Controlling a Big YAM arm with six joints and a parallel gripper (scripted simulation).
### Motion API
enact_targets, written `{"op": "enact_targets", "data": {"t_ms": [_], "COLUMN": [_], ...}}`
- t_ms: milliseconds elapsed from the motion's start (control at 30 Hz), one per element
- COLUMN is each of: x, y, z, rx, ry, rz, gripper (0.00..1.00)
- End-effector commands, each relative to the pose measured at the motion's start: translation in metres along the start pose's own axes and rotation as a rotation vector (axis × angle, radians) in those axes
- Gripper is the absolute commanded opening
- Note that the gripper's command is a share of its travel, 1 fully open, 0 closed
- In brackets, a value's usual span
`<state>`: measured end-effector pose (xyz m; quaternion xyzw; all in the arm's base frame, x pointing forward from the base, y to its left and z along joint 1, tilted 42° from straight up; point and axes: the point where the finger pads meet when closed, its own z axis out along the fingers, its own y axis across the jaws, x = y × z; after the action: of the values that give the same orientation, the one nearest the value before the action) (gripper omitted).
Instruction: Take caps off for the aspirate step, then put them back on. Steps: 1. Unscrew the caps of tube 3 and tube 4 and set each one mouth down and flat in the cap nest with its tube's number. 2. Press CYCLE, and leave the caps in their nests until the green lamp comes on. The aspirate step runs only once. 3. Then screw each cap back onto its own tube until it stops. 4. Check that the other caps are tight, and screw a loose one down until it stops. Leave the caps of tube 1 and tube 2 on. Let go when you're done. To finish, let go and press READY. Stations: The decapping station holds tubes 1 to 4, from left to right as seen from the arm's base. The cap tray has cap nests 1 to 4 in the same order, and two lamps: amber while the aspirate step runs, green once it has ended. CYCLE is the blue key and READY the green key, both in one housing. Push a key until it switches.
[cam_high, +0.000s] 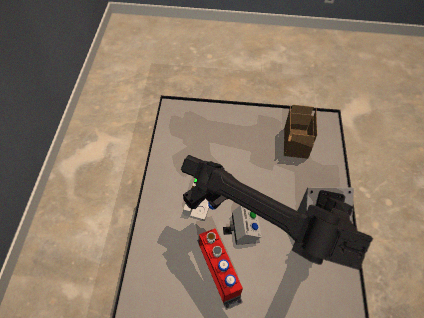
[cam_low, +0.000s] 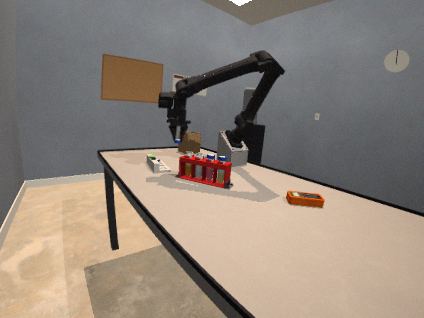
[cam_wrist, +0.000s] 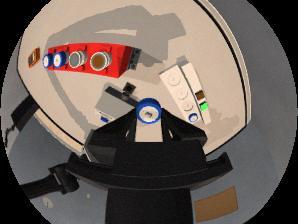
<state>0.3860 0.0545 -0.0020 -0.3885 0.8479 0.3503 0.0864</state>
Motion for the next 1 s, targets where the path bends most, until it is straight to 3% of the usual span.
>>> {"op": "enact_targets", "data": {"t_ms": [0,100,567,667,700,867,933,967], "x": [-0.018,-0.023,-0.084,-0.086,-0.078,-0.080,-0.092,-0.084], "y": [0.028,0.035,0.134,0.136,0.121,0.127,0.125,0.129], "z": [-0.002,-0.002,-0.001,-0.001,-0.002,0.004,-0.007,0.008], "rx": [-0.002,-0.002,-0.003,-0.001,0.001,-0.008,0.015,-0.001], "ry": [0.003,0.003,0.004,0.004,0.001,0.014,-0.013,0.006], "rz": [-0.010,-0.010,-0.009,-0.011,0.032,0.013,-0.020,-0.009], "gripper": [0.00,0.00,0.00,0.00,0.00,0.00,0.00,0.00]}}
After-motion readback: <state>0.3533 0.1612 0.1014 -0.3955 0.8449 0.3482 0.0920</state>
